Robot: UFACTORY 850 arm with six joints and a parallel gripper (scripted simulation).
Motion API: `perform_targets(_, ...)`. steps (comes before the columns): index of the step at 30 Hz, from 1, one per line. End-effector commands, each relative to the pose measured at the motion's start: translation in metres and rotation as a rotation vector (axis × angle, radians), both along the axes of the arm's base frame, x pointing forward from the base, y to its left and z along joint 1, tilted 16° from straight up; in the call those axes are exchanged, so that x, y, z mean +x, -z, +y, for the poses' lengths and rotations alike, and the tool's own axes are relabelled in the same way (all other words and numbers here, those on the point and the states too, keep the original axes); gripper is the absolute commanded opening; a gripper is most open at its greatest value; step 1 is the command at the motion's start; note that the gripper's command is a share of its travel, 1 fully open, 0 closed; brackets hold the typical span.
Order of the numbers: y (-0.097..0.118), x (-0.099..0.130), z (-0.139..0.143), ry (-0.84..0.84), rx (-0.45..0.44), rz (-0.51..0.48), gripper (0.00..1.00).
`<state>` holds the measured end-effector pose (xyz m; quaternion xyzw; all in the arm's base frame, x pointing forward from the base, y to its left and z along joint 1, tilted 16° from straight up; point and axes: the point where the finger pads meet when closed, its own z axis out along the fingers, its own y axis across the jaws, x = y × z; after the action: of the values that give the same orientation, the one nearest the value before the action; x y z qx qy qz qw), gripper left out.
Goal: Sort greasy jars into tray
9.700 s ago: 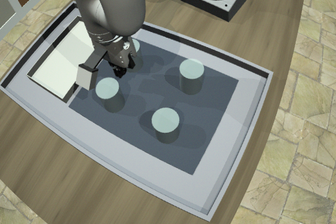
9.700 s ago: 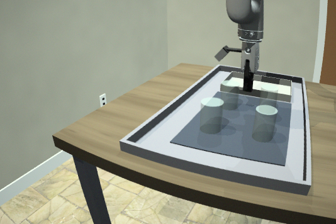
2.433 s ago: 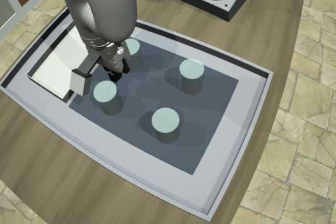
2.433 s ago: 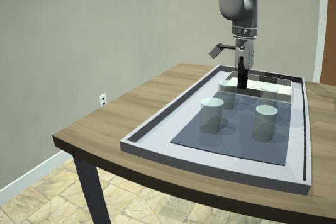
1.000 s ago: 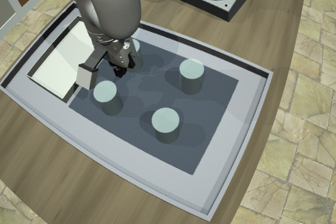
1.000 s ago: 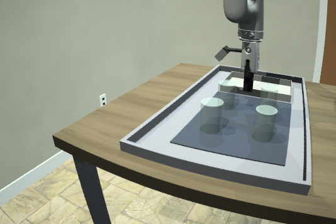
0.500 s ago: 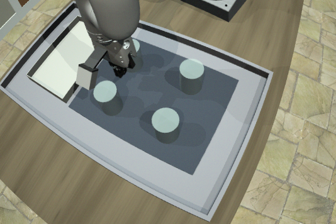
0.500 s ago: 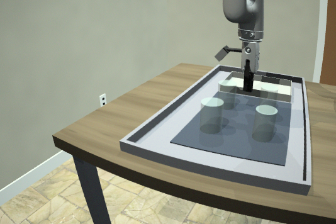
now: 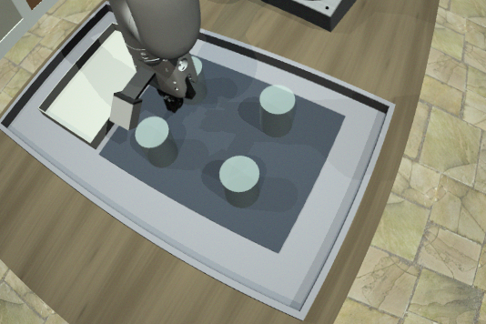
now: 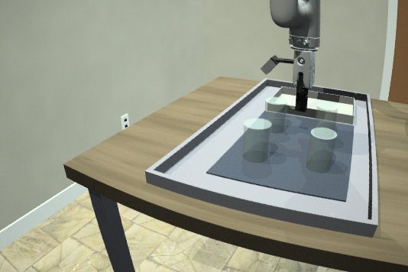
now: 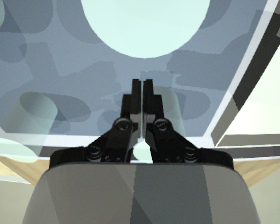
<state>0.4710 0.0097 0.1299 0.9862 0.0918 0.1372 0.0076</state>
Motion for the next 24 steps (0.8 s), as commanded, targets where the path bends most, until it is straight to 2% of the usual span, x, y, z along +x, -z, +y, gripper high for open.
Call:
perform_targets(1,-0.001,0.001,0.0,-0.001,0.004,-0.003,0.0)
perform_targets(6,-0.001,0.001,0.0,-0.001,0.004,-0.003,0.0)
perform_targets(16,-0.074,-0.02,-0.001,-0.001,0.004,-0.003,0.0)
perform_targets(21,-0.074,-0.02,-0.001,-0.001,0.004,-0.003,0.0)
perform_targets(24,-0.073,-0.024,0.023,-0.001,0.004,-0.003,0.0)
